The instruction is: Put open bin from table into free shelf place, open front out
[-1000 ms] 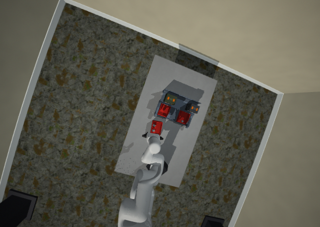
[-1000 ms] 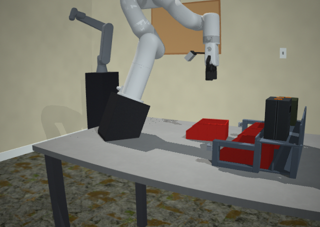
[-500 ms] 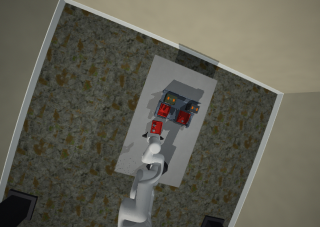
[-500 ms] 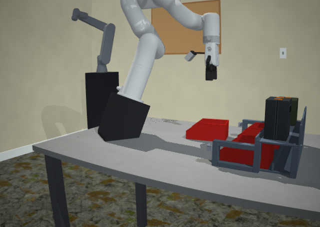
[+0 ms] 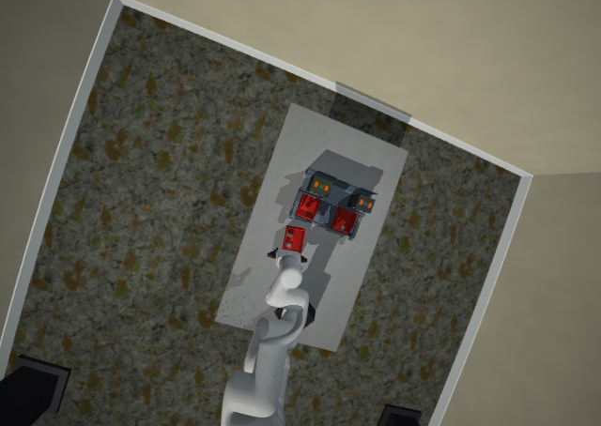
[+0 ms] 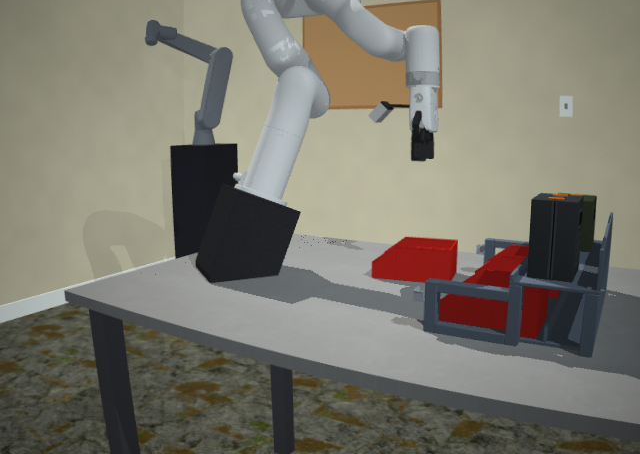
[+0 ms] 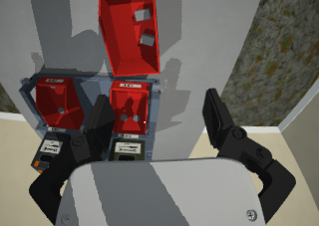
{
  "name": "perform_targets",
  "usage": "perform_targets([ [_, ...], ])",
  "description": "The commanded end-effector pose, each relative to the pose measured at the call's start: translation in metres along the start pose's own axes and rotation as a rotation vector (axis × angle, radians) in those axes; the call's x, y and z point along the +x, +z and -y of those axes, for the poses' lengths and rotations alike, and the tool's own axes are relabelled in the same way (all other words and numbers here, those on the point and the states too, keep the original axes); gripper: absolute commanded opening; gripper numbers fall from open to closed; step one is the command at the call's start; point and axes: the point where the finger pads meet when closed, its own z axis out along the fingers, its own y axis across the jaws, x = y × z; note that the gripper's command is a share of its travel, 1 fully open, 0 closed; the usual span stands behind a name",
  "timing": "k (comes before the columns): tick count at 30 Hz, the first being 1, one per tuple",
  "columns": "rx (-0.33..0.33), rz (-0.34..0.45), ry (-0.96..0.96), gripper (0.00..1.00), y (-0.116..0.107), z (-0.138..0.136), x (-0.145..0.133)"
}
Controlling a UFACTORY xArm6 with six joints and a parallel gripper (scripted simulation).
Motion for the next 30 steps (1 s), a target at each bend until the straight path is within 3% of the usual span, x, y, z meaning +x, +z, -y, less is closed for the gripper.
perform_targets([
  [1, 0.000, 0.003, -0.001, 1.00, -0.0011, 0.0000, -0.0013],
  [30, 0.000, 0.003, -0.001, 1.00, 0.0062, 0.0010, -0.0016],
])
